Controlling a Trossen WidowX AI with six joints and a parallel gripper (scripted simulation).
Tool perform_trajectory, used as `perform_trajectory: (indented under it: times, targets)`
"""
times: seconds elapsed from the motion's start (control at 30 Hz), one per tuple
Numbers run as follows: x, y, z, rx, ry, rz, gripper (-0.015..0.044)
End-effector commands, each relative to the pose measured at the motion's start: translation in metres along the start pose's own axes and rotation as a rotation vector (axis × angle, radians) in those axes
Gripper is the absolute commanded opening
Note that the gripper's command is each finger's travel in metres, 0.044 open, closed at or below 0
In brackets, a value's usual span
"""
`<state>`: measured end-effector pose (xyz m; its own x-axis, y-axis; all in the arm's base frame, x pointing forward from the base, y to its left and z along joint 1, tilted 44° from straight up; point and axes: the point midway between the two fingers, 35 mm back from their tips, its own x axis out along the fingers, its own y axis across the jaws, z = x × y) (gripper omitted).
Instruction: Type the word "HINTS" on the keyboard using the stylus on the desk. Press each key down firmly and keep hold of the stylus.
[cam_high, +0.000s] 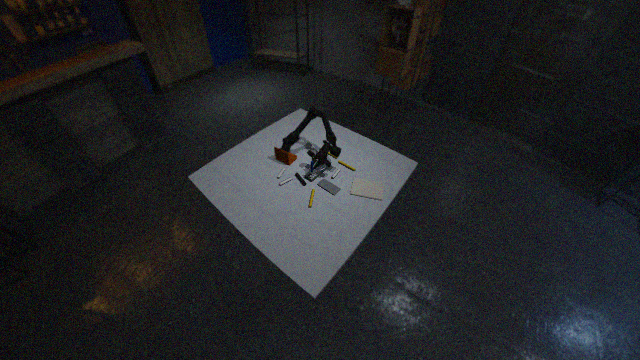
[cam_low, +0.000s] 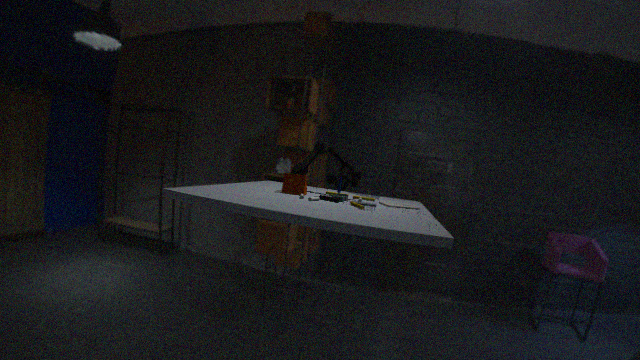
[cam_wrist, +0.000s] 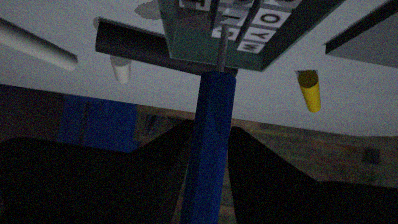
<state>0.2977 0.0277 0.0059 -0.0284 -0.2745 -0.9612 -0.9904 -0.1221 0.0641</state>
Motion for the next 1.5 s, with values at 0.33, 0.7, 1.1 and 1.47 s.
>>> perform_trajectory:
  times: [0.33,0.7,1.1,1.47]
  targets:
    - [-0.015,0.000,-0.026,-0.003,0.003,-0.001,0.0081]
    - [-0.015,0.001,-0.024,0.002,-0.002,0.002,0.0038]
    - [-0.066,0.000,0.001,-0.003,0.001,-0.002,0.0000]
    - [-0.066,0.000,0.001,-0.003,0.001,-0.002,0.0000]
